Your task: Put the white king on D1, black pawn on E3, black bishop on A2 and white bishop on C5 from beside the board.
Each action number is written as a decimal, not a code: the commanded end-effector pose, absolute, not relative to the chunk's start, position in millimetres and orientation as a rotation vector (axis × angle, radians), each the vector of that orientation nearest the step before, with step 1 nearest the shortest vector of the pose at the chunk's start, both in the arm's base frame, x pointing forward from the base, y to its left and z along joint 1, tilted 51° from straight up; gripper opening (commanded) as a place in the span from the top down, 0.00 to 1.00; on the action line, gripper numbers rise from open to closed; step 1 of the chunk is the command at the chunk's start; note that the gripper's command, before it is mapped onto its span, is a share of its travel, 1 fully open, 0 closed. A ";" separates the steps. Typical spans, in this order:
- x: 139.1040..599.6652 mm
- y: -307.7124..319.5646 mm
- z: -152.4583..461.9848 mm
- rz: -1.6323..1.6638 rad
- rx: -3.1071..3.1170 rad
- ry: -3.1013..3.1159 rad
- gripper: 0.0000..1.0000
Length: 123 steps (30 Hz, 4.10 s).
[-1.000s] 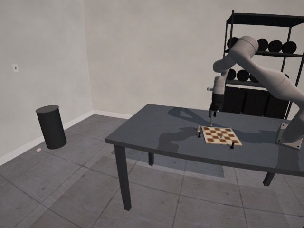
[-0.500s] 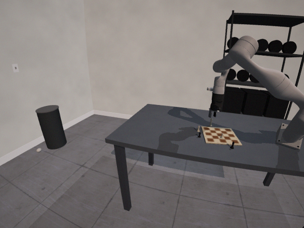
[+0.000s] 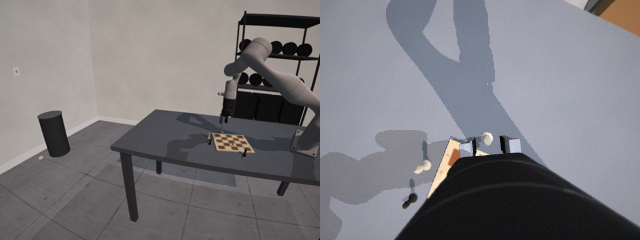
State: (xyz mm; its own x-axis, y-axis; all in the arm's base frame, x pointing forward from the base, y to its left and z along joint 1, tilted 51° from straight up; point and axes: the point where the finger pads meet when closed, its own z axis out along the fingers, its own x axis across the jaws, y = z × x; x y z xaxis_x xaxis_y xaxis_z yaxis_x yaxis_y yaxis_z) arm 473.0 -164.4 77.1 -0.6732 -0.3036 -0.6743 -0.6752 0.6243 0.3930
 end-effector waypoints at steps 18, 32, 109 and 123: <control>477.8 -164.7 76.2 0.863 -0.770 2.279 0.21; 477.8 -164.7 76.2 0.863 -0.770 2.279 0.21; 480.4 -160.8 73.5 0.864 -0.769 2.279 0.21; 489.8 -138.7 53.9 0.864 -0.769 2.280 0.21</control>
